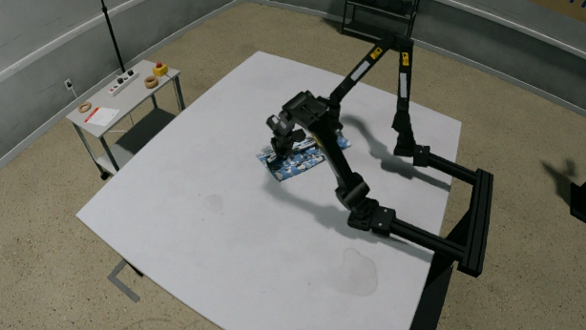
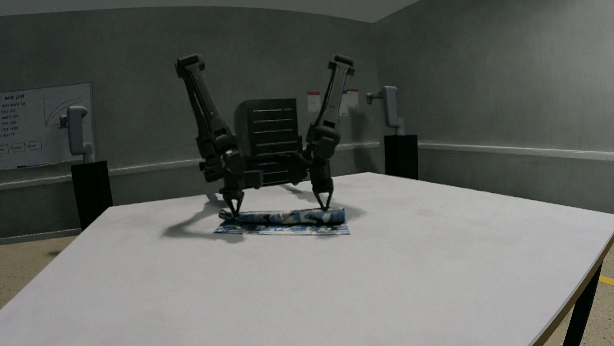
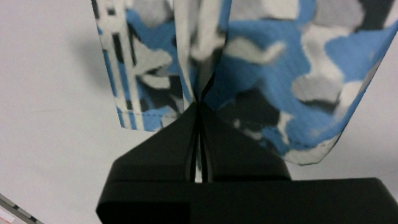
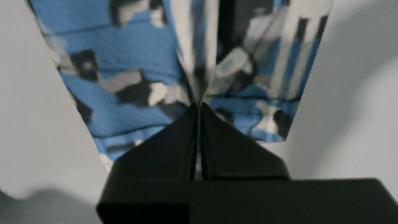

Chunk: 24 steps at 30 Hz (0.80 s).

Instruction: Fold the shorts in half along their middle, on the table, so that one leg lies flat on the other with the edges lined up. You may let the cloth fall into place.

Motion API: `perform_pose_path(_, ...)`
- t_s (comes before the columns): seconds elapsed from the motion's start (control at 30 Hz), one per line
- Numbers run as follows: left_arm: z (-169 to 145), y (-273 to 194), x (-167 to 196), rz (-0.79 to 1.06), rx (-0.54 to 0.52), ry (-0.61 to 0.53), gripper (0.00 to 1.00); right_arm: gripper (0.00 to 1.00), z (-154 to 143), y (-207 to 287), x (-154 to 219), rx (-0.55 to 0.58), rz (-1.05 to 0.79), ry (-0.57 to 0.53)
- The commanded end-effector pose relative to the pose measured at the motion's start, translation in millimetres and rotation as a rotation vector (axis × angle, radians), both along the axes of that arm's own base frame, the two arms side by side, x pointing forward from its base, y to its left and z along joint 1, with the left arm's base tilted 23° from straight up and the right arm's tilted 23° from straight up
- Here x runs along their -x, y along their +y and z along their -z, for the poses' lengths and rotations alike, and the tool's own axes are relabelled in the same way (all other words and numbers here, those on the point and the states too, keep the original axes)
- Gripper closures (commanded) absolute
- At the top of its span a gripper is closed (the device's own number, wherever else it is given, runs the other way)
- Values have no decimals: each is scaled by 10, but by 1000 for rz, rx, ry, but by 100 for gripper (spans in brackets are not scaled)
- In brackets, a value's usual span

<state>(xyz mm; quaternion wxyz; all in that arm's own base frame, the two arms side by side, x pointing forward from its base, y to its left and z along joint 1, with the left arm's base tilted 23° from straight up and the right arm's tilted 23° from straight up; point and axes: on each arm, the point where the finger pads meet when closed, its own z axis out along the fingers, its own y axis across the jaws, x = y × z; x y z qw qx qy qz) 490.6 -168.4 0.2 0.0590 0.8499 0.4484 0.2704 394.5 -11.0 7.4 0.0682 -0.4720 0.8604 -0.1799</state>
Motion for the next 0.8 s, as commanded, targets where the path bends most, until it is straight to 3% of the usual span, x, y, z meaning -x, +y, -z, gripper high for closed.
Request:
perform_pose_path(0.0,-532,-210,-337,23,48,-121,100,100,-86,-1,-20,8,-18,-15)
perform_pose_path(0.07,-516,-192,-324,21,45,-117,100,100,-130,-82,-285,3,-1,-51)
perform_pose_path(0.17,-522,-194,-329,21,45,-118,100,100,-120,-85,-265,3,4,-47)
perform_pose_path(0.2,-320,-146,-230,19,26,-74,100,100,-96,-121,-317,1,6,-47)
perform_pose_path(0.23,-148,-119,-366,22,8,-45,100,100,-84,-141,-345,1,9,-47)
perform_pose_path(0.37,5,-138,-503,28,-9,-18,100,100,-41,-215,-451,-2,21,-50)
perform_pose_path(0.47,82,-162,-621,33,-17,-9,100,100,38,-112,-217,-7,30,-14)
perform_pose_path(0.6,-249,-244,-565,39,8,-60,100,100,-66,-147,-306,-1,16,-37)
perform_pose_path(0.63,-265,-256,-589,39,14,-72,100,100,-66,-217,-476,-12,52,-65)
perform_pose_path(0.77,-217,-248,-574,30,15,-63,100,100,-39,-239,-468,-15,59,-55)
